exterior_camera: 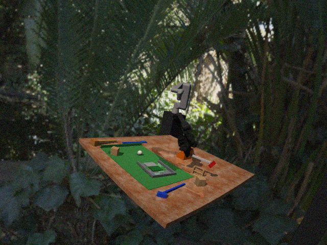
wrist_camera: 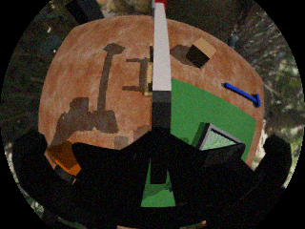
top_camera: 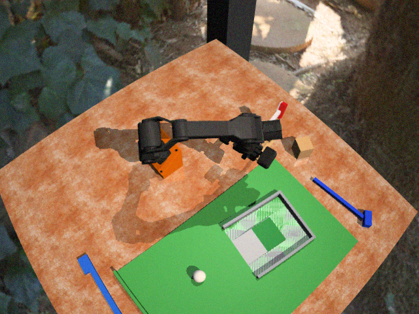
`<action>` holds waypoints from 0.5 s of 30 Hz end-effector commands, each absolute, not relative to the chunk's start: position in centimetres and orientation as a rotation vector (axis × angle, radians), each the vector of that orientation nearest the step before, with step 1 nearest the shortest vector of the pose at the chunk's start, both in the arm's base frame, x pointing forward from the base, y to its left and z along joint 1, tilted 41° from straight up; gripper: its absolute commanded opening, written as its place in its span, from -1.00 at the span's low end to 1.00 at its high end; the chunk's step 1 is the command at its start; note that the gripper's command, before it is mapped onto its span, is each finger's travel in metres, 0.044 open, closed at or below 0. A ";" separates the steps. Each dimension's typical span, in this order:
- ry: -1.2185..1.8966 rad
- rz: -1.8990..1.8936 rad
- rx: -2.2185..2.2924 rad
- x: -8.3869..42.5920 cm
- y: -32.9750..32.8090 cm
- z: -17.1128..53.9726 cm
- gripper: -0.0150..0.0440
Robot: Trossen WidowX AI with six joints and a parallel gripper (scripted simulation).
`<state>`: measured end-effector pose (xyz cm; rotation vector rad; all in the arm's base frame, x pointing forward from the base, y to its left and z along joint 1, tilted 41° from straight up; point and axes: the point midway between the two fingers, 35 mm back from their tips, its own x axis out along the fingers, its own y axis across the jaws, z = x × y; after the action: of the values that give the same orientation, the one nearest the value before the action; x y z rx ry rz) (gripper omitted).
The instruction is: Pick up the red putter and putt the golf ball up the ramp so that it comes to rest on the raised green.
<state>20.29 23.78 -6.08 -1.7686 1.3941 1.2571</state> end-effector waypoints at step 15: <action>1.515 0.721 -1.436 25.4 16.8 2.9 -0.49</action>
<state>24.77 18.34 1.02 -1.5062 1.5041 0.8248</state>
